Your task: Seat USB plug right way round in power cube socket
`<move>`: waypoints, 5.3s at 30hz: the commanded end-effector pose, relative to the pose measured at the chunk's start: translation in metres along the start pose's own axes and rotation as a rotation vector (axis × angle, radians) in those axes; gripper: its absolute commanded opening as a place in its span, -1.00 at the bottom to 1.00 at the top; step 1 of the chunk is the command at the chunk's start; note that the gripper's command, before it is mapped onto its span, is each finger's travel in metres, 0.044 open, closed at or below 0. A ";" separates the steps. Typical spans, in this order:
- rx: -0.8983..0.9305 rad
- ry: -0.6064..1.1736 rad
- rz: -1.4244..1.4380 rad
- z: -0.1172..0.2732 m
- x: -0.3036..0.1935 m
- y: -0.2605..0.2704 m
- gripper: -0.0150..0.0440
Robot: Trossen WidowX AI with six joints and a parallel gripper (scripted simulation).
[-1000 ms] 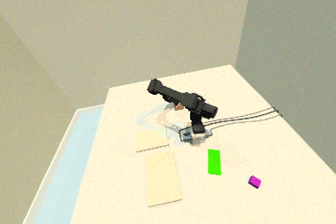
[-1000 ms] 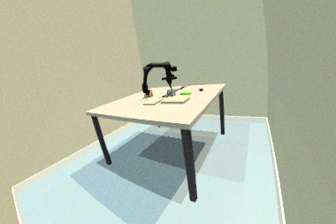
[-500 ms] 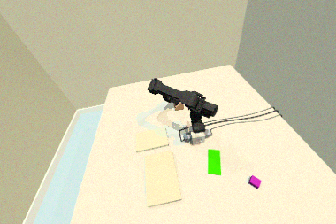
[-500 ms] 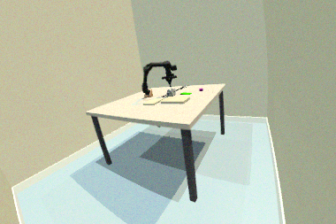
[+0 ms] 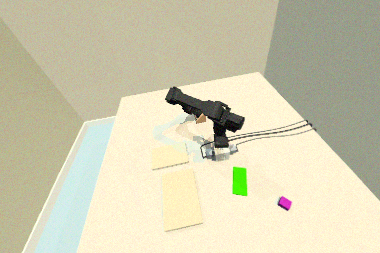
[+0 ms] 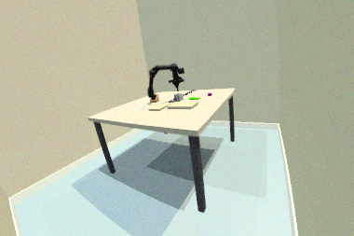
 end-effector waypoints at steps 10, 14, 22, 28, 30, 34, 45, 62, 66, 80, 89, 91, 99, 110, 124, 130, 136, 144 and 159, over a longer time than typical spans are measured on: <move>0.001 0.001 -0.342 -0.001 0.000 0.000 -0.49; 0.001 0.001 -0.447 -0.001 0.000 0.000 -0.49; 0.001 0.001 -0.656 -0.001 0.000 0.000 -0.49; 0.001 0.001 -0.813 -0.001 0.000 0.000 -0.49; 0.001 0.001 -0.866 -0.001 0.000 0.000 -0.49; 0.000 0.001 -0.970 -0.001 0.000 0.000 -0.49; 0.000 0.001 -1.258 -0.001 0.000 0.000 -0.49; 0.000 0.001 -1.703 -0.001 0.000 0.000 -0.49; 0.000 0.002 -1.808 -0.001 0.000 0.000 -0.49; 0.000 0.002 -2.175 -0.001 0.000 0.000 -0.49; -0.001 0.002 -2.410 -0.001 0.000 0.000 -0.49; -0.001 0.002 -2.463 -0.001 0.000 0.000 -0.49; -0.001 0.002 -2.672 -0.001 0.000 0.000 -0.49; -0.001 0.002 -2.960 -0.001 0.000 0.000 -0.49; -0.002 0.002 -3.052 -0.001 0.000 0.000 -0.49; 0.000 0.002 -3.040 -0.001 0.000 0.000 -0.49; 0.007 0.003 -3.036 -0.002 0.000 0.000 -0.49; 0.016 0.005 -3.030 -0.003 0.000 0.000 -0.49; 0.032 0.008 -3.020 -0.004 0.000 0.000 -0.49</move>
Point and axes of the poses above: the point midway between the two fingers, 35 mm back from their tips, its own z axis back along the fingers, its own y axis across the jaws, x = y × z, the point moved 7 cm from there along z, back along the fingers, and after that the axes turned 8 degrees about -z, right-handed, at the moved point
